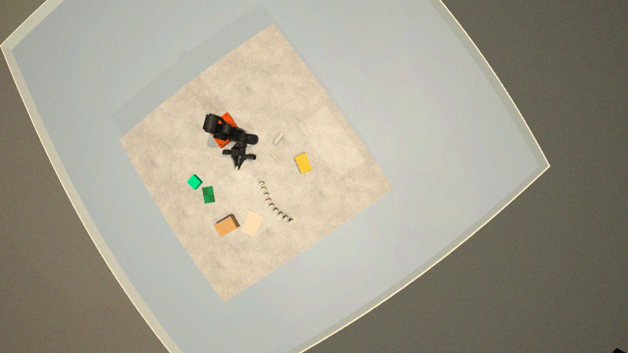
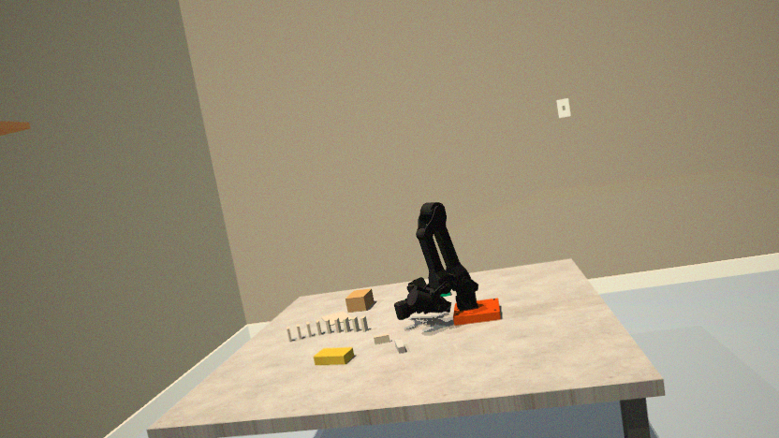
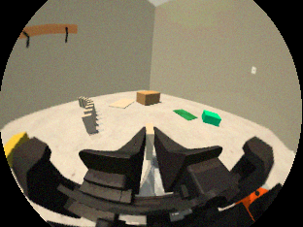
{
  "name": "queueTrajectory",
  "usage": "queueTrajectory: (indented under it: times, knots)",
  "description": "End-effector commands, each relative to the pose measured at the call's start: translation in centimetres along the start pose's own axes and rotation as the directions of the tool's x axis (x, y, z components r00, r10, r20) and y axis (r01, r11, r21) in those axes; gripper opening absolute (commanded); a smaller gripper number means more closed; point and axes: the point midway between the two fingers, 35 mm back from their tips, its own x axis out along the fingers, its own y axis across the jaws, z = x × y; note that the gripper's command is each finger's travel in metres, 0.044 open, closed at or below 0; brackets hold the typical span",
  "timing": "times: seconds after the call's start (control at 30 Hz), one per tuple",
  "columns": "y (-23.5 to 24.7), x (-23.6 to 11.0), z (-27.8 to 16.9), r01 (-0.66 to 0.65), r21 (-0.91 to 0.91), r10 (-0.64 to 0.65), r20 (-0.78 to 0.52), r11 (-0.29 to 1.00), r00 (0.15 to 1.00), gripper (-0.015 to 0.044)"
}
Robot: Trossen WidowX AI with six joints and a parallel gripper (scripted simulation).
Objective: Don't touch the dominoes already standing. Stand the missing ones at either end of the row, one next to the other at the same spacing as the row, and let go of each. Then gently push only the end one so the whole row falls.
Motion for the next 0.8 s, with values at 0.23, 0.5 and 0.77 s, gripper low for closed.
queueTrajectory:
  times: [0.23, 0.5, 0.77]
  knots:
    - [-1.13, 0.22, -1.32, 0.009, -0.023, -0.009, -0.005, 1.0, 1.0, 0.003]
    - [-1.34, 0.26, -1.53, 0.011, -0.025, -0.011, -0.006, 1.0, 1.0, 0.003]
    - [-1.34, 0.26, -1.53, 0.011, -0.025, -0.011, -0.006, 1.0, 1.0, 0.0082]
